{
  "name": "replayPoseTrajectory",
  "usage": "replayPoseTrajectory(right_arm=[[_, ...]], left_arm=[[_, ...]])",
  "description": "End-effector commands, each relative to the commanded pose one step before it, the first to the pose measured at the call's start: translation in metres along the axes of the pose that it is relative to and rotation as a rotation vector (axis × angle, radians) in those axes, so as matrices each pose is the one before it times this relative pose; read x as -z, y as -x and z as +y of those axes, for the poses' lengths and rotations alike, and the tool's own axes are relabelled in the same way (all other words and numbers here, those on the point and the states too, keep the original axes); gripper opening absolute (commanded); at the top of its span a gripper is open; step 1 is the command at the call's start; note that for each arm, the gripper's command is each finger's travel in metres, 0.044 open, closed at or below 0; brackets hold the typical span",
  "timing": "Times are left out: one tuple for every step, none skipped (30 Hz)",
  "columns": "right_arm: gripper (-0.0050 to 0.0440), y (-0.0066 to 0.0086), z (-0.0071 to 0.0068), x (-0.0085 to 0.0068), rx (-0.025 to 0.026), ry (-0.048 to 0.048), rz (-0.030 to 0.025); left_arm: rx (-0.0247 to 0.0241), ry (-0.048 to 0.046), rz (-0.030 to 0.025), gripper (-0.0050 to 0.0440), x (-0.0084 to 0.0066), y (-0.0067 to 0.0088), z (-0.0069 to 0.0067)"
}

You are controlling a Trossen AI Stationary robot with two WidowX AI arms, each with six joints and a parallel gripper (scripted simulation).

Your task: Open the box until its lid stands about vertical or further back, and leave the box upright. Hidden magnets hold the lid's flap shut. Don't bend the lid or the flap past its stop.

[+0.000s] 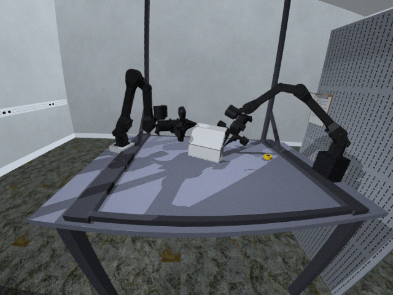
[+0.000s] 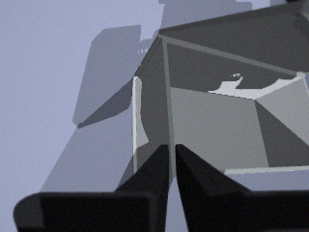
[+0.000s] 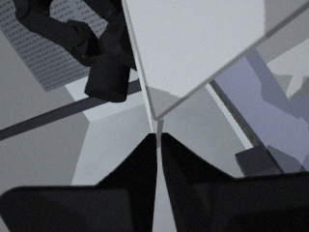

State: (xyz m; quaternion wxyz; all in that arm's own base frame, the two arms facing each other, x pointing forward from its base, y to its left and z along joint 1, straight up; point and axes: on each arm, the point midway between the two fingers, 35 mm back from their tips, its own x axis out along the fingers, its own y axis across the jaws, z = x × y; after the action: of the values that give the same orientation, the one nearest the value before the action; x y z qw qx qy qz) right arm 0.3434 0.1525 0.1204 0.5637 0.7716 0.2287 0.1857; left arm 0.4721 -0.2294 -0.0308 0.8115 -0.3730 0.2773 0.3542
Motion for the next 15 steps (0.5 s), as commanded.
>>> replayPoseTrajectory(right_arm=[[0.001, 0.00348, 0.00793, 0.00276, -0.01804, 0.00327, 0.01324], [0.001, 0.00046, 0.00062, -0.00035, -0.00103, -0.00005, 0.00029], [0.001, 0.00026, 0.00035, -0.00019, -0.00057, 0.00027, 0.00016], [0.001, 0.00052, 0.00063, -0.00037, -0.00098, -0.00011, 0.00028], [0.001, 0.00033, 0.00039, -0.00023, -0.00061, 0.00016, 0.00017], [0.001, 0.0, 0.0, 0.0, 0.0, 0.0, 0.0], [0.001, 0.0, 0.0, 0.0, 0.0, 0.0, 0.0], [0.001, 0.00037, 0.00047, 0.00008, -0.00062, 0.00039, 0.00149], [0.001, 0.00078, 0.00105, -0.00098, -0.00184, -0.00064, -0.0008], [0.001, 0.00055, 0.00065, -0.00036, -0.00102, 0.00004, 0.00029], [0.001, 0.00021, 0.00025, -0.00014, -0.00039, 0.00054, 0.00011], [0.001, 0.00049, 0.00063, -0.00041, -0.001, -0.00029, 0.00028], [0.001, 0.00034, 0.00043, -0.00028, -0.00068, 0.00012, 0.00019], [0.001, 0.00055, 0.00072, -0.00046, -0.00114, -0.00021, 0.00032], [0.001, 0.00031, 0.0004, -0.00025, -0.00063, 0.00029, 0.00018]], left_arm=[[0.01669, 0.01474, 0.00564, 0.0018, -0.00477, 0.00672, -0.00804], [0.0, 0.0, 0.0, 0.0019, 0.0, 0.0, 0.0], [0.0, 0.0, 0.0, 0.0019, 0.0, 0.0, 0.0], [0.0, 0.0, 0.0, 0.0019, 0.0, 0.0, 0.0], [0.0, 0.0, 0.0, 0.0019, 0.0, 0.0, 0.0], [0.0, 0.0, 0.0, 0.0019, 0.0, 0.0, 0.0], [0.0, 0.0, 0.0, 0.0019, 0.0, 0.0, 0.0], [0.0, 0.0, 0.0, 0.002, 0.0, 0.0, 0.0], [0.0, 0.0, 0.0, 0.002, 0.0, 0.0, 0.0], [0.0, 0.0, 0.0, 0.002, 0.0, 0.0, 0.0], [0.0, 0.0, 0.0, 0.002, 0.0, 0.0, 0.0], [0.0, 0.0, 0.0, 0.002, 0.0, 0.0, 0.0], [0.0, 0.0, 0.0, 0.002, 0.0, 0.0, 0.0], [0.0, 0.0, 0.0, 0.0021, 0.0, 0.0, 0.0], [0.0, 0.0, 0.0, 0.0021, 0.0, 0.0, 0.0]])
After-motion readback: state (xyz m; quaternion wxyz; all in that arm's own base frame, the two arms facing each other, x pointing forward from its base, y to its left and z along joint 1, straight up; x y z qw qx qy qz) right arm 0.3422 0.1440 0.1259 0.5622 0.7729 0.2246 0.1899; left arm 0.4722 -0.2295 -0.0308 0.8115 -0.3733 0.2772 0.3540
